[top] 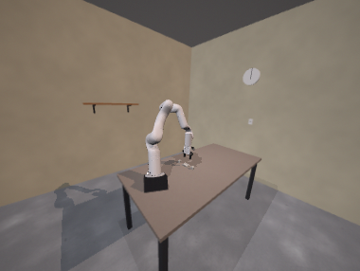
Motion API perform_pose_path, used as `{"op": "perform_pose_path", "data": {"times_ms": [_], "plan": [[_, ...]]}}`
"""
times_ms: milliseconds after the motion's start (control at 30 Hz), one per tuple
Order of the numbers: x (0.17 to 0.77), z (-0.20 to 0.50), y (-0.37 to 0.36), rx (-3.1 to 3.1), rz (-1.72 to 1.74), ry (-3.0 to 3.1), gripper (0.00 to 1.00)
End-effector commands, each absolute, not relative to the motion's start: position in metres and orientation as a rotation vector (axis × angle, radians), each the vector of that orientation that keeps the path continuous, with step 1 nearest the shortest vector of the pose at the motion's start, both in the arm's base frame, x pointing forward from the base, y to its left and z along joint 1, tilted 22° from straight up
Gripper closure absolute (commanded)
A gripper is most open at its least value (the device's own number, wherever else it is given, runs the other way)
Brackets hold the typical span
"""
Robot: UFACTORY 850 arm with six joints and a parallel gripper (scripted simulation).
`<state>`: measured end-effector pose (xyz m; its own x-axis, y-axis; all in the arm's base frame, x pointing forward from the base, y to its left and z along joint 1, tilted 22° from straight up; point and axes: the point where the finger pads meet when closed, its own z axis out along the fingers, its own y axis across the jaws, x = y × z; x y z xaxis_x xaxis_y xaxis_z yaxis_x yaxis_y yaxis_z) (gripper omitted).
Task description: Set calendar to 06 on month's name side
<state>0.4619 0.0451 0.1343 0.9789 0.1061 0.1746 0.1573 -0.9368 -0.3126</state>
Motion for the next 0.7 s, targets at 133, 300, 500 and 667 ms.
{"op": "perform_pose_path", "data": {"times_ms": [133, 300, 500, 667], "plan": [[0.471, 0.107, -0.020, -2.779, -0.240, -0.195, 0.00], [0.470, 0.096, -0.047, -2.775, -0.243, -0.194, 0.51], [0.470, 0.096, -0.047, -2.775, -0.243, -0.194, 0.51], [0.470, 0.096, -0.047, -2.775, -0.243, -0.194, 0.51]]}}
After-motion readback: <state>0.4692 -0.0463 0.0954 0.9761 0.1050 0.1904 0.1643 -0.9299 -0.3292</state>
